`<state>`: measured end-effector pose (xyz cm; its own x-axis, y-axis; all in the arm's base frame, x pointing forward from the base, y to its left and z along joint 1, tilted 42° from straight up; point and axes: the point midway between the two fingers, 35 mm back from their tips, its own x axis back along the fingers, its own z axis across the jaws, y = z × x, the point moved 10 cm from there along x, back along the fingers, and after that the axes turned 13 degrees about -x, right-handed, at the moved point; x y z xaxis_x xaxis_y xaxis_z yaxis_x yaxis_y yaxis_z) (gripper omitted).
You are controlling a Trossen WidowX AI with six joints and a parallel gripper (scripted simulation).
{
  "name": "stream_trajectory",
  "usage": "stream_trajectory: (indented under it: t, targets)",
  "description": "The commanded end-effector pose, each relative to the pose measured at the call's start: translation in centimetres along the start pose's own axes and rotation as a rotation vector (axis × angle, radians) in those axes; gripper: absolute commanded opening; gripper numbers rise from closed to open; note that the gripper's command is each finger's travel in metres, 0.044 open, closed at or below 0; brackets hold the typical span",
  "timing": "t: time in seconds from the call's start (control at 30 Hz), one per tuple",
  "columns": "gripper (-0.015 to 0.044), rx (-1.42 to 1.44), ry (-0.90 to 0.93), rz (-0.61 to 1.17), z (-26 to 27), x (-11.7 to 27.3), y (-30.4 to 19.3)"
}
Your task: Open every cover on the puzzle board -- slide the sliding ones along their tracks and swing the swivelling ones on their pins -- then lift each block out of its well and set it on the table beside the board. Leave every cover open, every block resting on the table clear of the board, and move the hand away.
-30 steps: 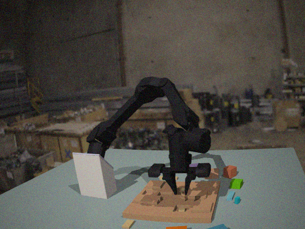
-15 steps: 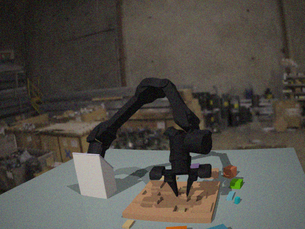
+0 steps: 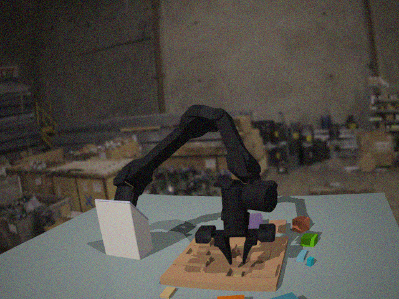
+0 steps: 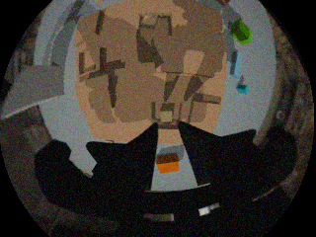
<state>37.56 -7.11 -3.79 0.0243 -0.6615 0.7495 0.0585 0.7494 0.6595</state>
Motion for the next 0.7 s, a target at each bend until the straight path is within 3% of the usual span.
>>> stream_trajectory:
  t: [0.0, 0.67]
  targets:
    - [0.0144, -0.004, -0.001, -0.003, 0.02, -0.10, 0.00]
    - [0.0144, -0.004, -0.001, -0.004, 0.01, -0.43, 0.00]
